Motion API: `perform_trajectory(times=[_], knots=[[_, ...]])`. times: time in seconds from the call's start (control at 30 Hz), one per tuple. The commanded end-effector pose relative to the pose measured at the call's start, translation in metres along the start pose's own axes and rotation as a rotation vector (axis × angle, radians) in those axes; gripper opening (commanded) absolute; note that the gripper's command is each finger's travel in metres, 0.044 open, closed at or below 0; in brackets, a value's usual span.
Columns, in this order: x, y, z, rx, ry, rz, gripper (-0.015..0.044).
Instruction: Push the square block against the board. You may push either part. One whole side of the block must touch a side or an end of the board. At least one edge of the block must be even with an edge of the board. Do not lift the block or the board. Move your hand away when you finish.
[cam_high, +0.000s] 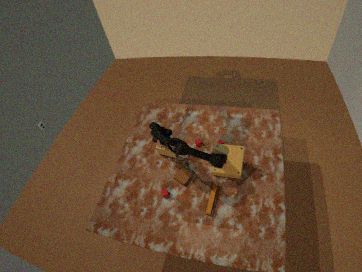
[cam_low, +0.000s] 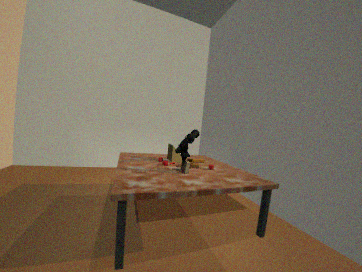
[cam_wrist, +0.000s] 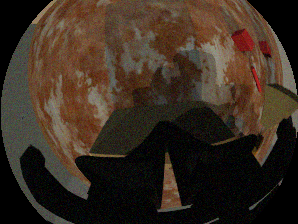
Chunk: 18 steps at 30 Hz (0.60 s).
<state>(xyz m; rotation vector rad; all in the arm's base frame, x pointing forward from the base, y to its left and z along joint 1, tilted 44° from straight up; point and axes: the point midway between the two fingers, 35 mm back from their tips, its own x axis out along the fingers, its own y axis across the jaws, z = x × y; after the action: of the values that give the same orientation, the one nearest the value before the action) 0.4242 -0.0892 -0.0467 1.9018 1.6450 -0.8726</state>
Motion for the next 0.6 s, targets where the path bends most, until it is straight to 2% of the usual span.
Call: perform_trajectory(times=[0.0,0.57], knots=[[-0.001,0.001,-0.009,-0.003,0.004,0.006,0.0000],[-0.001,0.001,-0.030,-0.003,0.005,0.006,0.0000]])
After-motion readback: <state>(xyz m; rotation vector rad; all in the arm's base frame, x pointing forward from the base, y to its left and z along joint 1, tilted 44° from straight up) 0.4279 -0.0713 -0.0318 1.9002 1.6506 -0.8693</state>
